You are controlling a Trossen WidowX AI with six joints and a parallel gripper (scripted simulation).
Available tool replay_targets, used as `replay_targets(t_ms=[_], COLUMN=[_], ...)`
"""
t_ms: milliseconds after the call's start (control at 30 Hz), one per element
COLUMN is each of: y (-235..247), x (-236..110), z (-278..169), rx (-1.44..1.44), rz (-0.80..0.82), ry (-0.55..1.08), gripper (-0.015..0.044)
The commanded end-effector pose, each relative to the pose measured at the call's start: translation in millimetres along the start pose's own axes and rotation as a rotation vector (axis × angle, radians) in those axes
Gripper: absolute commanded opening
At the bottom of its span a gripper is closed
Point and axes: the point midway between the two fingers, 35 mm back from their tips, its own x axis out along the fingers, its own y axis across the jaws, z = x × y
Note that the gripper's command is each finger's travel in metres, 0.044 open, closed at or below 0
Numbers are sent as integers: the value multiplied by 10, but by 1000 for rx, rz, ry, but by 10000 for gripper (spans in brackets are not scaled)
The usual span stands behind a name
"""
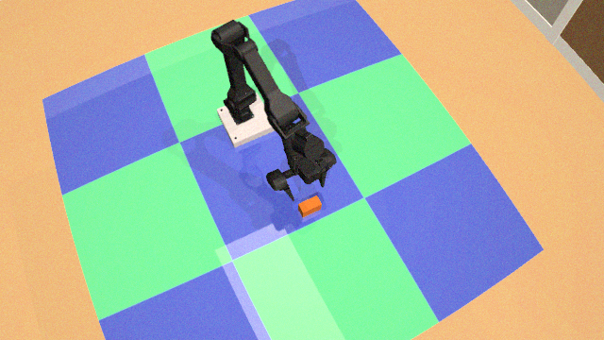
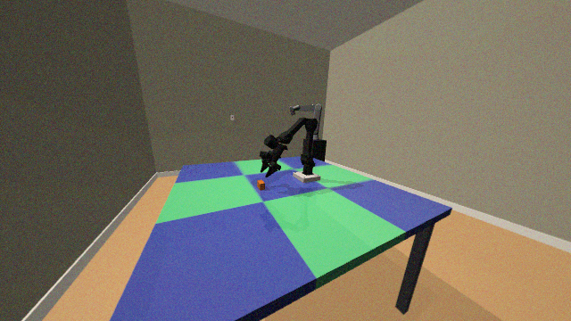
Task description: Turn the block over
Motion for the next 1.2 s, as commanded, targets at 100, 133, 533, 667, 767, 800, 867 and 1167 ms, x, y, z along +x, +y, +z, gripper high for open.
replay_targets(t_ms=[100, 133, 533, 667, 767, 800, 867, 1167], y=[8, 11, 5, 3, 4, 4, 5, 9], x=[-49, -43, -58, -72, -55, -4, 159, 345], z=[85, 121, 429, 451, 441, 411, 306, 173], rx=[1, -1, 1, 3, 3, 3, 3, 3], rz=[2, 2, 3, 5, 5, 5, 5, 5], ry=[100, 132, 521, 569, 569, 569, 569, 569], gripper=[440, 440, 440, 440, 440, 440, 440, 440])
